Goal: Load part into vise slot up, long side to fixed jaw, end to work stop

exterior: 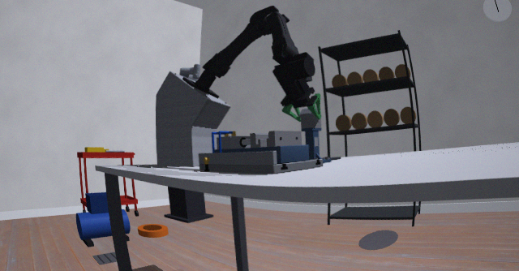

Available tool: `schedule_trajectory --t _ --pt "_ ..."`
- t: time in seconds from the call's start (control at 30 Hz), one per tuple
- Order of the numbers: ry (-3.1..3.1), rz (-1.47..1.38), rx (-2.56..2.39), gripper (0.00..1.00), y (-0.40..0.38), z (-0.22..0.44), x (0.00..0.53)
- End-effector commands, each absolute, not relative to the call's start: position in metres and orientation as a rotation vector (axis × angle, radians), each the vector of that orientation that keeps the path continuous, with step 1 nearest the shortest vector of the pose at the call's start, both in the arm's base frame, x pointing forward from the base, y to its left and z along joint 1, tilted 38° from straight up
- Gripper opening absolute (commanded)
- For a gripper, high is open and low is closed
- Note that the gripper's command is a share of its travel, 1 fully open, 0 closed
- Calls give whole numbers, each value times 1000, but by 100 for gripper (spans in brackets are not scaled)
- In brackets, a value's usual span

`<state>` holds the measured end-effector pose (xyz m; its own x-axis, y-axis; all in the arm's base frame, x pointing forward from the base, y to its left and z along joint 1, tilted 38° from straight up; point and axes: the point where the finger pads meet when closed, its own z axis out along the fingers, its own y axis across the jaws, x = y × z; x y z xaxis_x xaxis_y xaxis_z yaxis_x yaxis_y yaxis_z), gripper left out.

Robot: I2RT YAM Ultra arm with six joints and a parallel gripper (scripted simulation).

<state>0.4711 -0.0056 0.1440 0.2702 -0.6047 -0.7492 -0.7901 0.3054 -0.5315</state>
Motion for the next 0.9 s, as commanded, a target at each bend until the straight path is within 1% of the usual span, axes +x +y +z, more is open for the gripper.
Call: schedule_trajectory --t 0.0,0.87 --pt "1416 203 -1384 81 0 155 463" --pt "1540 102 -1420 81 -1 155 463"
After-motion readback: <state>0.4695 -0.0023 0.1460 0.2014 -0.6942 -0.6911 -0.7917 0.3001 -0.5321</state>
